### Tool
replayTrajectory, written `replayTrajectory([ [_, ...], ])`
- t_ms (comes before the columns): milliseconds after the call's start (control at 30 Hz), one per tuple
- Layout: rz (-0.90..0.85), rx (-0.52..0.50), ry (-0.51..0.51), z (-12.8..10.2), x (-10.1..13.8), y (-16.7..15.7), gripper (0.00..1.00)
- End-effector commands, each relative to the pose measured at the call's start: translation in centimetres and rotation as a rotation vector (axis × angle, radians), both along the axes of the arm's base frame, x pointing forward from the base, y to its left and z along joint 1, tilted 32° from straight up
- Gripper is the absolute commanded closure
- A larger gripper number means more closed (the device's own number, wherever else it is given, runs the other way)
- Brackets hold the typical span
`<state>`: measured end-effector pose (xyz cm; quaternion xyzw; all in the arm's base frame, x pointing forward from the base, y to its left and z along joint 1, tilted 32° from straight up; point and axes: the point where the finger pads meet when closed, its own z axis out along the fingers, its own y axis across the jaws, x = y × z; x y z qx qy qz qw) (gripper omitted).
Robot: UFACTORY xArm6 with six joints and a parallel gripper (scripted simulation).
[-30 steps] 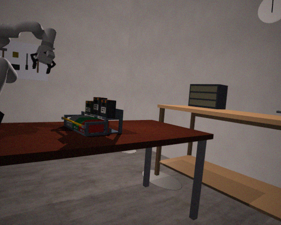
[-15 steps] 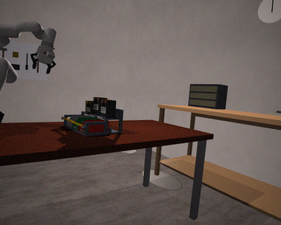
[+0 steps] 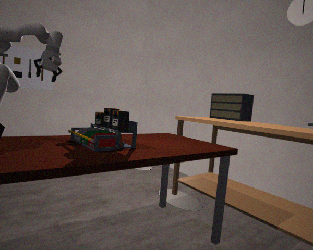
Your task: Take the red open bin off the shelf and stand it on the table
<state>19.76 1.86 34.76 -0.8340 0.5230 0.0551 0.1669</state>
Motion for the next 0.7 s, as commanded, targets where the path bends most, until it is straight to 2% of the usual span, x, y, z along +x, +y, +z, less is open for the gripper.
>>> replayTrajectory([
  [0,0.0,-0.001,-0.002,0.1,0.0,0.0,0.0],
  [467,0.0,-0.001,-0.002,0.1,0.0,0.0,0.0],
  [633,-0.238,0.057,0.085,-2.3,2.6,-3.6,0.0],
  [667,-0.238,0.057,0.085,-2.3,2.6,-3.6,0.0],
])
